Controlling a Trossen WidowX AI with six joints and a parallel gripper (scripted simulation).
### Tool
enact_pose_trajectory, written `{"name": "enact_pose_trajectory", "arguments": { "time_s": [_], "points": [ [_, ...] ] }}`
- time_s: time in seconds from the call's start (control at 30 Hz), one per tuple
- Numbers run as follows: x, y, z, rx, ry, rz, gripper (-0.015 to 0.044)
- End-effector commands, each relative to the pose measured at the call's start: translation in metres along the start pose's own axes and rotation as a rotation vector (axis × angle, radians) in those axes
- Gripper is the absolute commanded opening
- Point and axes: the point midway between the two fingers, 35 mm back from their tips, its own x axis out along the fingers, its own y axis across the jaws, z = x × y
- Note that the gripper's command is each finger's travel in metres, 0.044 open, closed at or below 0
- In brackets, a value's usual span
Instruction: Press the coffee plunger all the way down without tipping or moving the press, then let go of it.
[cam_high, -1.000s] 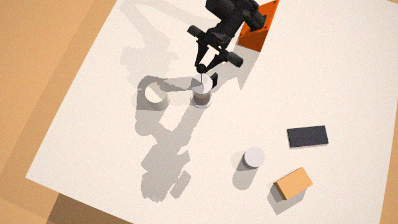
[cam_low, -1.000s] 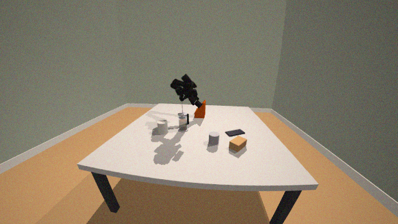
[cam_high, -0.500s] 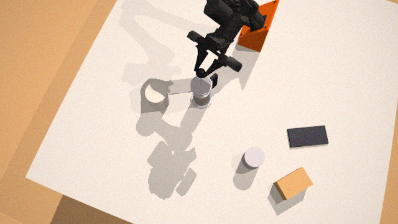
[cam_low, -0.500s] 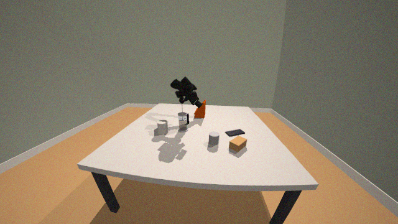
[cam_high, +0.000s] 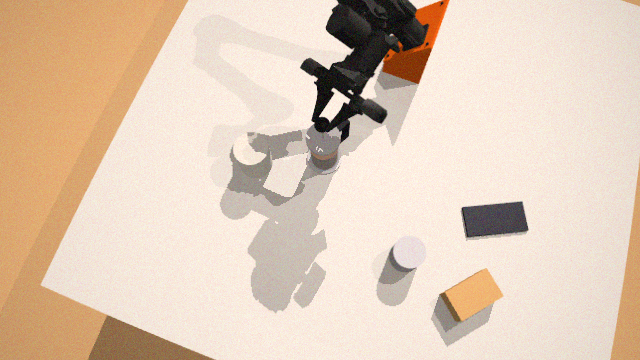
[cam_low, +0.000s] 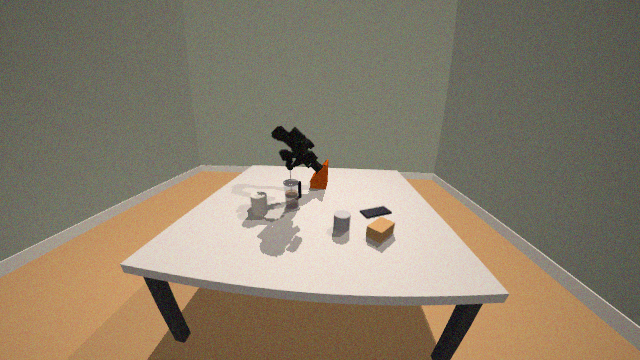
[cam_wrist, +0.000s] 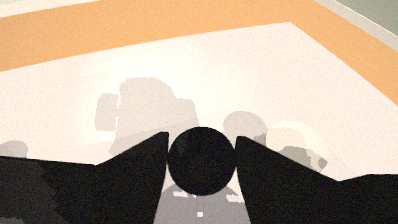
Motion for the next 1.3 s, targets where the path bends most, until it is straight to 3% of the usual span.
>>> {"name": "enact_pose_trajectory", "arguments": {
  "time_s": [0.0, 1.27],
  "points": [
    [0.007, 0.001, -0.025, -0.047, 0.046, -0.009, 0.0129],
    [0.031, 0.002, -0.039, -0.05, 0.037, -0.017, 0.0129]
  ]
}}
